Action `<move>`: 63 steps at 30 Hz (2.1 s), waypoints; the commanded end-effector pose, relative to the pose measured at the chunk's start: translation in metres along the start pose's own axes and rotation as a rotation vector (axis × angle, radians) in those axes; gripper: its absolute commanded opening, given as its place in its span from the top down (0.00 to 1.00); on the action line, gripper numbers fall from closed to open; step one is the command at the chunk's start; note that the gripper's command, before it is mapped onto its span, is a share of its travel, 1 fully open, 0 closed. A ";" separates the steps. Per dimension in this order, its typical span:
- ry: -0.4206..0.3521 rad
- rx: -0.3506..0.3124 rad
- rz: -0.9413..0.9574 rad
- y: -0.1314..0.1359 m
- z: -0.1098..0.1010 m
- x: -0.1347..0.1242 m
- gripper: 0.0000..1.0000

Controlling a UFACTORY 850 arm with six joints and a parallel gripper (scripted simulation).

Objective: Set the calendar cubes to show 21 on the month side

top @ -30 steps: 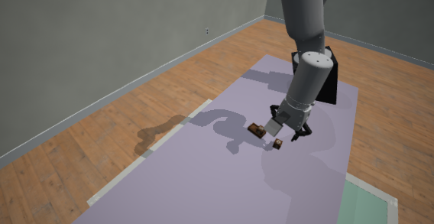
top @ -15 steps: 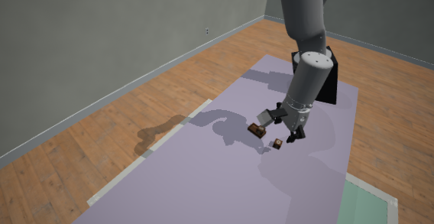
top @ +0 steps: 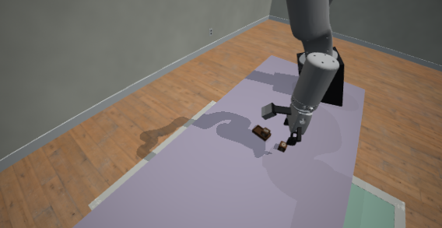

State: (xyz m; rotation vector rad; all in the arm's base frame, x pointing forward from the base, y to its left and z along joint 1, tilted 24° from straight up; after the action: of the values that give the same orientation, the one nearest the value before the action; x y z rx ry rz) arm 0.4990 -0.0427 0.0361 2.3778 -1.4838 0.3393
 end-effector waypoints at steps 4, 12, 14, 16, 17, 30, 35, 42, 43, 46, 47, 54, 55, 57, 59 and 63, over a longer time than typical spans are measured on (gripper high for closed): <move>0.018 0.028 0.221 0.001 -0.001 -0.001 0.00; 0.015 0.029 0.392 0.001 -0.001 -0.001 0.00; 0.015 0.029 0.395 0.001 -0.001 -0.001 0.00; 0.015 0.029 0.395 0.001 -0.001 -0.001 0.53; 0.015 0.029 0.395 0.001 -0.001 -0.001 0.53; 0.015 0.029 0.395 0.001 -0.001 -0.001 0.53; 0.015 0.029 0.395 0.001 -0.001 -0.001 0.53; 0.015 0.029 0.395 0.001 -0.001 -0.001 0.53; 0.015 0.029 0.395 0.001 -0.001 -0.001 0.53; 0.015 0.029 0.395 0.001 -0.001 -0.001 0.53; 0.015 0.029 0.395 0.001 -0.001 -0.001 0.53; 0.015 0.029 0.395 0.001 -0.001 -0.001 0.53; 0.015 0.029 0.395 0.001 -0.001 -0.001 0.53; 0.016 0.029 0.395 0.001 -0.001 -0.001 0.53; 0.016 0.029 0.395 0.001 0.000 -0.001 0.53; 0.016 0.030 0.395 0.001 0.002 -0.001 0.53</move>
State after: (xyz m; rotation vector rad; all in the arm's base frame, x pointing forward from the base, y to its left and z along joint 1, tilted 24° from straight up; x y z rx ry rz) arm 0.4969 -0.0425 0.0353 2.0832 -1.9500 0.4692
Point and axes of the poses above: the point where the finger pads meet when closed, its own z axis out along the fingers, its own y axis across the jaws, x = y × z, the point moved 8 cm from there along -z, back along the fingers, and after that the axes turned 9 degrees about -z, right-handed, at the moved point
